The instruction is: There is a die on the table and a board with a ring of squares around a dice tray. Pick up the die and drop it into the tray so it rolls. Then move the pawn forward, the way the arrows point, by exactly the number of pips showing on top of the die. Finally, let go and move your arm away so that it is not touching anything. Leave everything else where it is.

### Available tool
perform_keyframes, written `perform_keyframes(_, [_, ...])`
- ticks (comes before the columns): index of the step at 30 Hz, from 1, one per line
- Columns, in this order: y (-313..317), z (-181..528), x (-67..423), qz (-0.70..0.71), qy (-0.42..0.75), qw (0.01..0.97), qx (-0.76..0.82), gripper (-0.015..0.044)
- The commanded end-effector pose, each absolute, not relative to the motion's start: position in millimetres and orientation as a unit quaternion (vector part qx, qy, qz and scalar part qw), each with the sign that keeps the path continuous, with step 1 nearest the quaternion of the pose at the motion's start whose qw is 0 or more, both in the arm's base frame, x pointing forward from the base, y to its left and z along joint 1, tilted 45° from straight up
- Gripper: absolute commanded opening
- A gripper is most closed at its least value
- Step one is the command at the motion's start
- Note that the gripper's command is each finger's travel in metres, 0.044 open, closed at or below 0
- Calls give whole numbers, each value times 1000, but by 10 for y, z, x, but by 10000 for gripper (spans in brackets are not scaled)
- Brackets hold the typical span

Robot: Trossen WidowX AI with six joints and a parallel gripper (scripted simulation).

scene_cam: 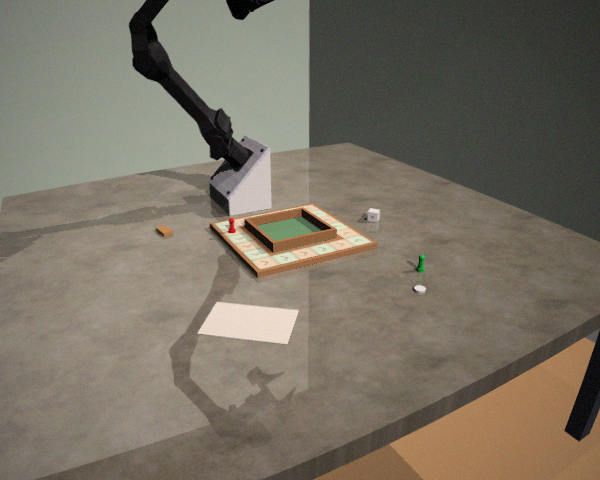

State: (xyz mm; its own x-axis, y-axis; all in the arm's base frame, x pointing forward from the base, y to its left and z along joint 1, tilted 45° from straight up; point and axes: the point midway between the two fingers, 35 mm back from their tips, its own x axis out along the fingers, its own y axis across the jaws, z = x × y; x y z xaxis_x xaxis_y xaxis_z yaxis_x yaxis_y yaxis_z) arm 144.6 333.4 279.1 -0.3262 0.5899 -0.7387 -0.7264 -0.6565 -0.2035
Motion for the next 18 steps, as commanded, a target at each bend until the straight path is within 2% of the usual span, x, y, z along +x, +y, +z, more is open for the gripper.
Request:
perform_keyframes(1, [3407, 2203, 1807, 765, 220, 434, -422, 275])
perform_keyframes(11, [3192, 594, 2510, 549, 525, 489, -428, 275])
perform_keyframes(18, [2693, -503, 2767, 337, 660, 510, -435, 275])
